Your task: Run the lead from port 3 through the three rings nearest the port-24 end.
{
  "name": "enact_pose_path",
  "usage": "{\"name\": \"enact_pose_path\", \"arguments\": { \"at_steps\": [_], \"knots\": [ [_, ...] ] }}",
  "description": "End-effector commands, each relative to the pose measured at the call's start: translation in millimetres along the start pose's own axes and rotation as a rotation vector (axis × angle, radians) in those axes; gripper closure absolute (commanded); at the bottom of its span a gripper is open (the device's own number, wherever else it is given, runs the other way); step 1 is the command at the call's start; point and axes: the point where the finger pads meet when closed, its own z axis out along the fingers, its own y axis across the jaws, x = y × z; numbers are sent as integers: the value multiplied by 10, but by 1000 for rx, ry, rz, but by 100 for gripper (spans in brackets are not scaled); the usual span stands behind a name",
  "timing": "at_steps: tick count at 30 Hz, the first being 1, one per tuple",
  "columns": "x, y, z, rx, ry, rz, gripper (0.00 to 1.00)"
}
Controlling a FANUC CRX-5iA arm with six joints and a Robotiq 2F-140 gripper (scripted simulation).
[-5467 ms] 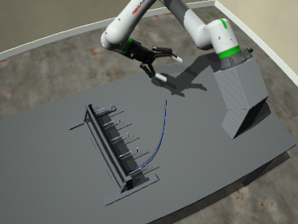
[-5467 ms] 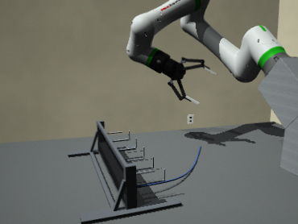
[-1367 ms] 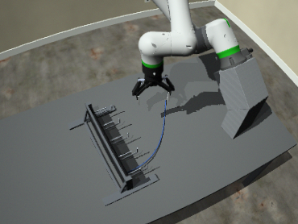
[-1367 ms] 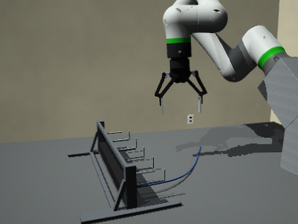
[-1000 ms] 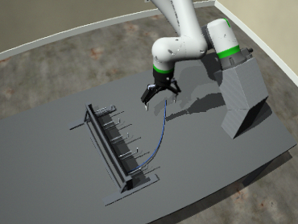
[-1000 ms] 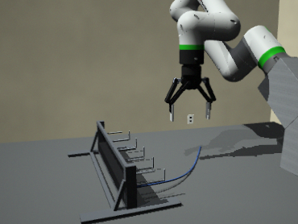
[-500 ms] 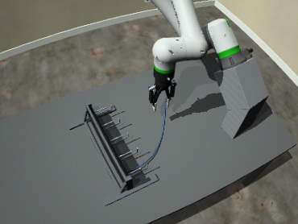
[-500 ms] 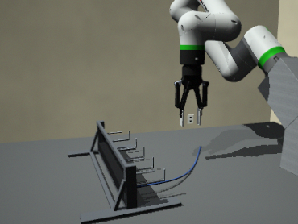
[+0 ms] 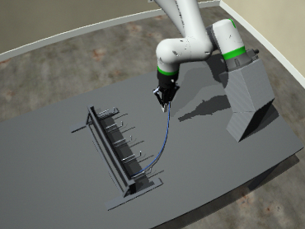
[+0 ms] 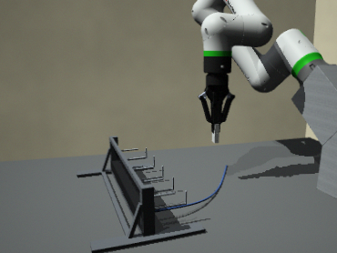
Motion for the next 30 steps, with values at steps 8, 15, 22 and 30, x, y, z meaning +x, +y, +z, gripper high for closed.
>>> {"name": "enact_pose_path", "arguments": {
  "at_steps": [8, 15, 22, 30],
  "knots": [
    [3, -17, -1, 0, 0, 29, 100],
    [6, -172, 3, -1, -2, 275, 100],
    [3, -306, 10, -2, -4, 490, 100],
    [3, -309, 10, -2, -4, 497, 80]
  ]
}}
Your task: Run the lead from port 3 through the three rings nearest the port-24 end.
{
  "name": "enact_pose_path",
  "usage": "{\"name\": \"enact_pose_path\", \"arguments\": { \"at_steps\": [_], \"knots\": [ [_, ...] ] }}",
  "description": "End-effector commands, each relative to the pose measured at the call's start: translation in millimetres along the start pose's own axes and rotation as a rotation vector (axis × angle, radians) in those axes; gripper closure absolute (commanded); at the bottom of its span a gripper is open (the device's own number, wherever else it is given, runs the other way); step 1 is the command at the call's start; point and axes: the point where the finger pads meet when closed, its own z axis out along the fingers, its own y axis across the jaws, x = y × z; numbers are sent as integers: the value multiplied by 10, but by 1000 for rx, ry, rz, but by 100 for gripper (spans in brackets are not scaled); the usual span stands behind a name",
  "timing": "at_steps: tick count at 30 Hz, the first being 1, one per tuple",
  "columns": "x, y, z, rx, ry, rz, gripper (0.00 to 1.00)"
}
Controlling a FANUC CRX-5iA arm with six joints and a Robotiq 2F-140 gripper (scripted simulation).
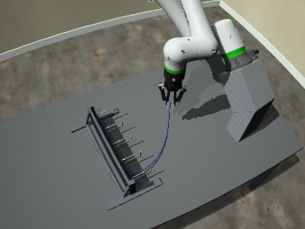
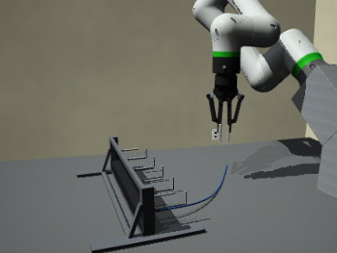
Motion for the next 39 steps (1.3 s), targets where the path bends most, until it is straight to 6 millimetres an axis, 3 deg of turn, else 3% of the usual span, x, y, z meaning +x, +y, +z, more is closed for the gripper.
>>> {"name": "enact_pose_path", "arguments": {
  "at_steps": [1, 39],
  "knots": [
    [4, 0, -5, -1, 1, 1, 80],
    [4, 0, 40, -1, 1, 1, 80]
  ]
}}
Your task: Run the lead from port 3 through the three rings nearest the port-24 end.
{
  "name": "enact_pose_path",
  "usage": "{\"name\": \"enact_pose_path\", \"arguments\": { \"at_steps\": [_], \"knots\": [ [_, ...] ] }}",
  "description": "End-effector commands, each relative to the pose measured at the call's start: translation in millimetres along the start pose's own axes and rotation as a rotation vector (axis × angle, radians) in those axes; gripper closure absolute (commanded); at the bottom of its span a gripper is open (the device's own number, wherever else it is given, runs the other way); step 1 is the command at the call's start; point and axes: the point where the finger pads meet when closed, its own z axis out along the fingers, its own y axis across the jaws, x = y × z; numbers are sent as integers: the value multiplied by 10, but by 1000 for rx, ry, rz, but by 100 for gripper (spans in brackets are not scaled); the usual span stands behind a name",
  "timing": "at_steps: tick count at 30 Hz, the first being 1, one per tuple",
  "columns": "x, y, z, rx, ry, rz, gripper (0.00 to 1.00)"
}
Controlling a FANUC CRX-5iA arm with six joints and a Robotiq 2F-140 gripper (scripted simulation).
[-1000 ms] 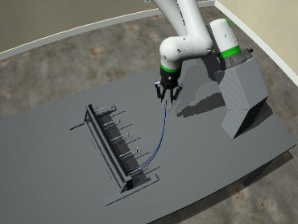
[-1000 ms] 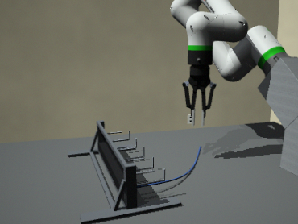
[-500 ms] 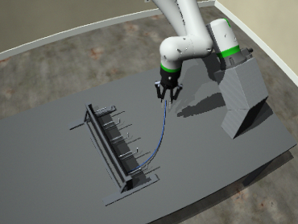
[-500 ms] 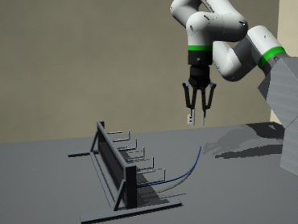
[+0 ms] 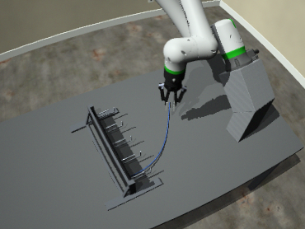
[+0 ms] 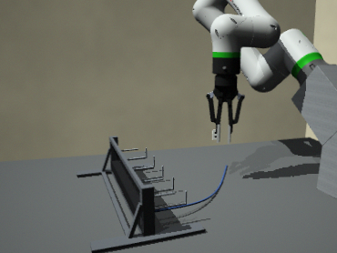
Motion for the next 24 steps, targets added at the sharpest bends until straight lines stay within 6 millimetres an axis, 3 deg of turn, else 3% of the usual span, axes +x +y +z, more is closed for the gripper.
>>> {"name": "enact_pose_path", "arguments": {
  "at_steps": [1, 9, 24],
  "knots": [
    [4, 0, 33, -1, 1, 0, 80],
    [5, -1, 170, -1, 1, 0, 80],
    [7, -5, 701, -1, 1, 0, 80]
  ]
}}
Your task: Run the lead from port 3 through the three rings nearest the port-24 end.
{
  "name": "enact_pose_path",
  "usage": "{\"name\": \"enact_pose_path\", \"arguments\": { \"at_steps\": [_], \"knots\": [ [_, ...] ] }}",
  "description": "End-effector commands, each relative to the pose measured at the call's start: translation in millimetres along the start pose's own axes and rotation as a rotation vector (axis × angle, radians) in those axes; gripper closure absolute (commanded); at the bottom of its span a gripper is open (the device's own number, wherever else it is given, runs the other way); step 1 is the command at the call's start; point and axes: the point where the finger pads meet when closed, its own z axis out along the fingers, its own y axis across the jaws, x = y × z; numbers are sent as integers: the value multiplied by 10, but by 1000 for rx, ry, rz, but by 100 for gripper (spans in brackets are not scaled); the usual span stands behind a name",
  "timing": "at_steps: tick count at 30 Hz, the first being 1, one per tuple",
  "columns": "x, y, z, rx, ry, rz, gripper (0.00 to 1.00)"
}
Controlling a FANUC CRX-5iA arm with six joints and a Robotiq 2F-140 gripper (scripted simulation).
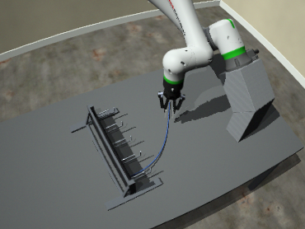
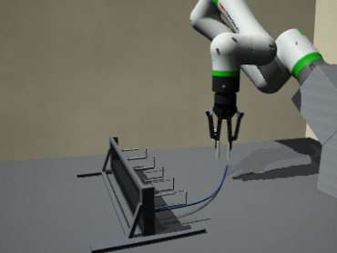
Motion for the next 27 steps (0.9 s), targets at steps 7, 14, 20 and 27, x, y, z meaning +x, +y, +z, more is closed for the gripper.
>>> {"name": "enact_pose_path", "arguments": {
  "at_steps": [7, 14, 20, 27],
  "knots": [
    [7, -7, 346, 0, 1, -1, 80],
    [8, -9, 577, 0, 2, -1, 80],
    [8, -10, 671, 0, 2, -1, 80],
    [9, -10, 758, 0, 2, -1, 80]
  ]
}}
